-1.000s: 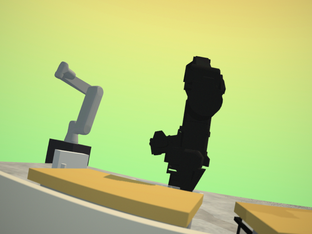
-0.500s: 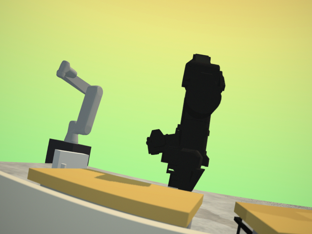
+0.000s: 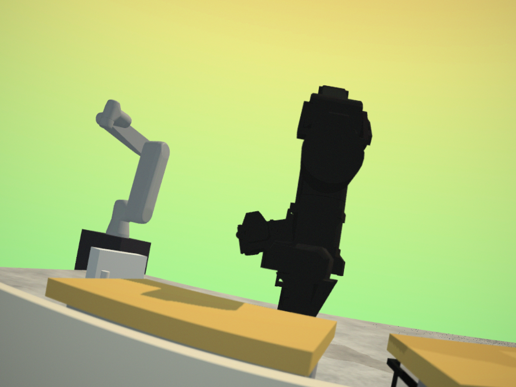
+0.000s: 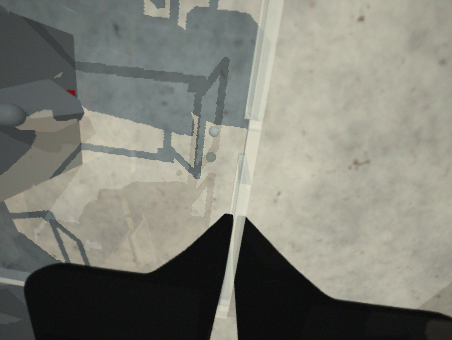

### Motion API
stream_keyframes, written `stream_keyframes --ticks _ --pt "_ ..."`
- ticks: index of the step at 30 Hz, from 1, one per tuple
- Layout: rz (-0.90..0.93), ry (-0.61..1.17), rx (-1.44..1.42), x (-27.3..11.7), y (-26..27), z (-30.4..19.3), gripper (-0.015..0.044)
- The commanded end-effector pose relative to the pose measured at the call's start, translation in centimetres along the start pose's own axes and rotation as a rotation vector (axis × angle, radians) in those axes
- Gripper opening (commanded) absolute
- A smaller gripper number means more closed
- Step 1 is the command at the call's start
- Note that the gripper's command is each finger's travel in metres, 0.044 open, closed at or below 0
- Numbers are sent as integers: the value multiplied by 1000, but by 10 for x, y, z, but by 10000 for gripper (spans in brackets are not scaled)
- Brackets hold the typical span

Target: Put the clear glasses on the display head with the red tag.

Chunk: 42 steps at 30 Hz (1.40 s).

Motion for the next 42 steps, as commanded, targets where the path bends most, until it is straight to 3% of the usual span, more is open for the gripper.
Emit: stream_keyframes --ticks 1,42 --pt "8 4 -3 -2 6 1 0" --pt "12 4 -3 -3 56 7 0"
Point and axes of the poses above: the point midway between the two fingers, 35 mm back from their tips, its own x axis out along the fingers, its own y axis across the jaws, z = x × y, the point moved 5 cm from there along -x, back along the fingers, and after that the axes turned 8 degrees about -x, right-handed, at the moved point
